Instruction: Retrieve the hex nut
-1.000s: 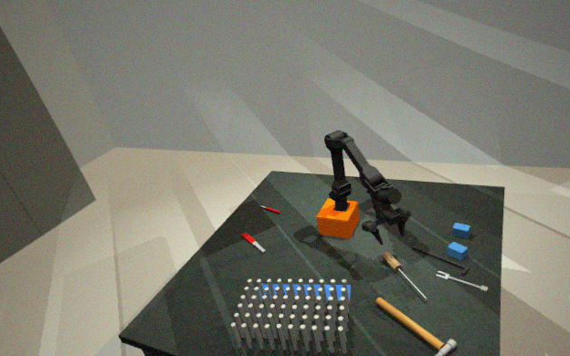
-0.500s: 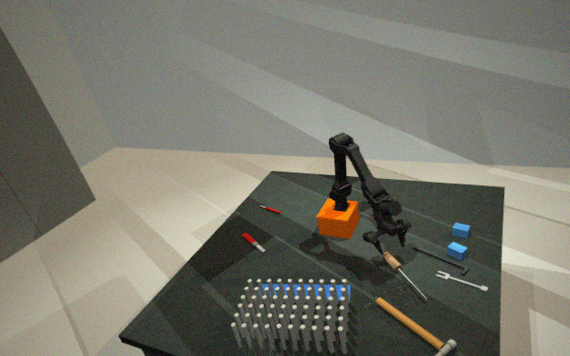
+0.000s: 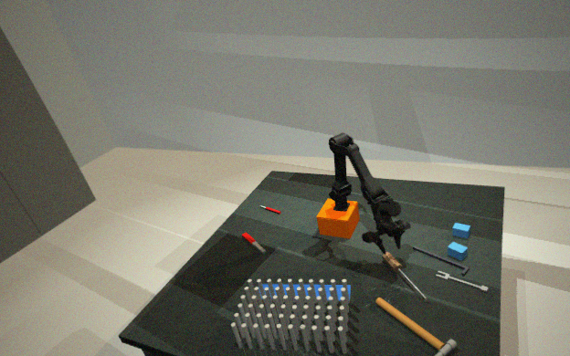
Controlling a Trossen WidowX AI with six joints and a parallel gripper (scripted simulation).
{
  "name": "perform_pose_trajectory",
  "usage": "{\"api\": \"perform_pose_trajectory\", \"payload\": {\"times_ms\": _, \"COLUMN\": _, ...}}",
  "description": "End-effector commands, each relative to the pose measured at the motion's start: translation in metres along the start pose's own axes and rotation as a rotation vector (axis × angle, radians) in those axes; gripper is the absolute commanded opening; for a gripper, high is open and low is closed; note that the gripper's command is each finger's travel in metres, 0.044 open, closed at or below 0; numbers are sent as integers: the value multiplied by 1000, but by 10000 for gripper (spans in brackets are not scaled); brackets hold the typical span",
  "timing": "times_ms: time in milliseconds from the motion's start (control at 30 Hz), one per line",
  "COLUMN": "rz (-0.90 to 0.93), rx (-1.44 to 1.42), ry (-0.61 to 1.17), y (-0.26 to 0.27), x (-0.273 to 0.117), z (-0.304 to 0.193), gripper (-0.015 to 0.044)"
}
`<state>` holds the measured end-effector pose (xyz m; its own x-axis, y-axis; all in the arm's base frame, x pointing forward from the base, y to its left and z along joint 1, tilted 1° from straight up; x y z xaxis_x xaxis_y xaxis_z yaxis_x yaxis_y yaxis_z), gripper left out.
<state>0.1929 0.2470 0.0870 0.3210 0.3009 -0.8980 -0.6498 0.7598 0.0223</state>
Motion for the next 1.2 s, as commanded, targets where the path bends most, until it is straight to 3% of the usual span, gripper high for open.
{"api": "perform_pose_trajectory", "payload": {"times_ms": 0, "rz": 0, "rx": -4, "ry": 0, "y": 0, "x": 0, "z": 0, "gripper": 280}}
{"api": "perform_pose_trajectory", "payload": {"times_ms": 1167, "rz": 0, "rx": -4, "ry": 0, "y": -2, "x": 47, "z": -20, "gripper": 280}}
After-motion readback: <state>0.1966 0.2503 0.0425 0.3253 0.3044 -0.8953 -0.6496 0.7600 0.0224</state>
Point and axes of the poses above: the point midway between the two fingers, 35 mm back from their tips, its own x axis out along the fingers, its own y axis across the jaws, z = x × y, the point moved 8 cm from there along -x, back along the fingers, and after that the axes turned 3 degrees about x, right-handed, at the moved point
